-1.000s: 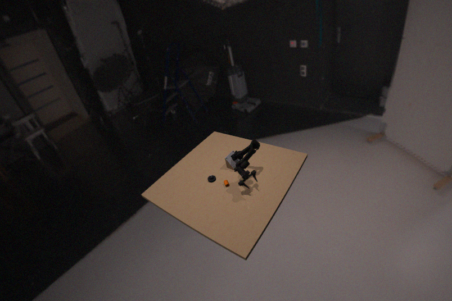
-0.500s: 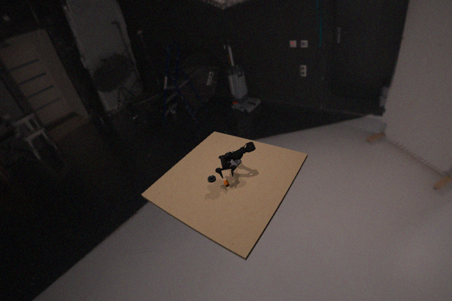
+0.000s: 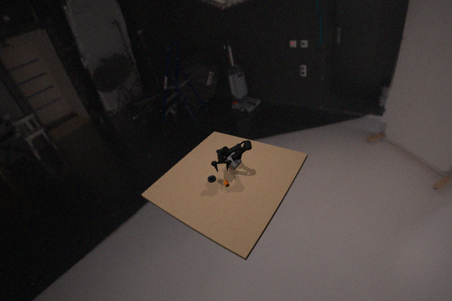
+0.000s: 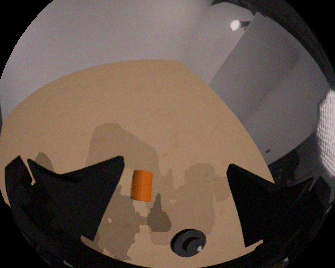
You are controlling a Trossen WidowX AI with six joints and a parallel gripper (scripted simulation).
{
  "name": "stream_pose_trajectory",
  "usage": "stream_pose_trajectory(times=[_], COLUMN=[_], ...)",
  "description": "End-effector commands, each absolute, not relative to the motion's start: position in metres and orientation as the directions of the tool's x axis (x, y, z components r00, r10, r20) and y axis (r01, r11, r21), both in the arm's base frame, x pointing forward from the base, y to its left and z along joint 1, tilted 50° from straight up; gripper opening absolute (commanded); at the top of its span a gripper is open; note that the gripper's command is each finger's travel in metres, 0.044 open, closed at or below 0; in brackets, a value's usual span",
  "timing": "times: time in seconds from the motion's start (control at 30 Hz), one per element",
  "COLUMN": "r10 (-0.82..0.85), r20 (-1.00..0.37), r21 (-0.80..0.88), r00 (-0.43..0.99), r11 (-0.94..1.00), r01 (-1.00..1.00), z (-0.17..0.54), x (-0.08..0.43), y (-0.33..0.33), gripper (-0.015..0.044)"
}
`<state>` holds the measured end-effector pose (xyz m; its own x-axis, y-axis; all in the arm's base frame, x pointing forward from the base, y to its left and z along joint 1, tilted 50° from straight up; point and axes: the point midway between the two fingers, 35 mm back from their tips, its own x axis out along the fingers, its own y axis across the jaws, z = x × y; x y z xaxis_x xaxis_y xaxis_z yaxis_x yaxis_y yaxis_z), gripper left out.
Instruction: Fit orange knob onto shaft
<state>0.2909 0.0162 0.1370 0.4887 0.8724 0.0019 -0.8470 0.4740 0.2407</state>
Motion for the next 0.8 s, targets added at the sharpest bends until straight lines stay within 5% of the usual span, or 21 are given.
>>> stream_pose_trajectory(times=[0.0,0.33,0.77], r10=[0.846,0.765,0.733], r20=[-0.007,-0.223,-0.518], r21=[0.242,0.269,0.211], r00=[0.533,0.604,0.440], r11=[0.519,0.644,0.608], r01=[-0.820,-0.716,-0.765], z=[0.134,0.113,0.111], x=[0.318,0.386,0.384], y=[0.005,-0.012,-0.004], gripper=[0.0440,0.0440,0.0440])
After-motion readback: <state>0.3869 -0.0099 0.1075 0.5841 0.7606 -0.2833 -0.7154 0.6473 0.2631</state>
